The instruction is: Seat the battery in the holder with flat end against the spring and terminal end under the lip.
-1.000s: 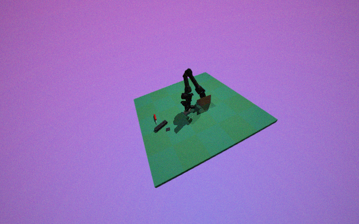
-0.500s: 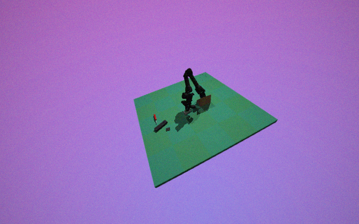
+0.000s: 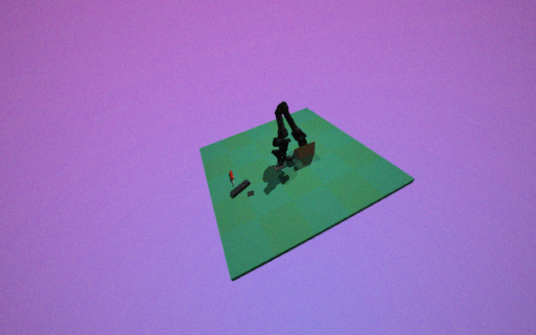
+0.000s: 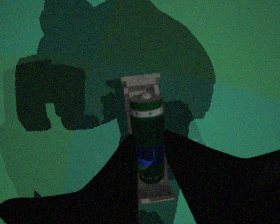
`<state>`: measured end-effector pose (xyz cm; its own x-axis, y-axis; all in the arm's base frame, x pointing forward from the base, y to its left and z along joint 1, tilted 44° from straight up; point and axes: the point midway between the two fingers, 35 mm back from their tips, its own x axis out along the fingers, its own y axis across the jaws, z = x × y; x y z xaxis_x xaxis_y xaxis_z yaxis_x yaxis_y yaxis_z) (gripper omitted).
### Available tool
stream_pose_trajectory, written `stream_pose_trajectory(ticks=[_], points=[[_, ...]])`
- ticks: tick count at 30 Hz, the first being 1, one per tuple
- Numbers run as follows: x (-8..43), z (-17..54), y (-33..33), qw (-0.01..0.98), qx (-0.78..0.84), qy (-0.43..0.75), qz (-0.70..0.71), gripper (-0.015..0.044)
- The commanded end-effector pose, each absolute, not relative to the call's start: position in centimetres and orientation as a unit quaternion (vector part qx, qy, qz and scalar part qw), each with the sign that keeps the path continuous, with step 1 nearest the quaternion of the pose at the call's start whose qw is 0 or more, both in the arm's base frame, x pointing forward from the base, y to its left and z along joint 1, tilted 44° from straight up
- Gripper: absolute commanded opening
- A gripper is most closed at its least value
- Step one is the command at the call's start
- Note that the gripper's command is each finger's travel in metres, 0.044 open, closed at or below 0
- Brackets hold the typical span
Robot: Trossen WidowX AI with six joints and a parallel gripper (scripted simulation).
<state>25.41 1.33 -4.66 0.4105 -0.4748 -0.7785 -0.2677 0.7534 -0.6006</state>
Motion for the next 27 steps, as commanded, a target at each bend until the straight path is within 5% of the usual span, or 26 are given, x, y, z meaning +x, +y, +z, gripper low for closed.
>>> stream_pose_trajectory(ticks=[1,27], points=[[24.68,-4.75,1.05,0.761,-0.345,0.545,-0.069,0.0063],[25.34,-5.34,1.05,0.728,-0.333,0.593,-0.087,0.0063]])
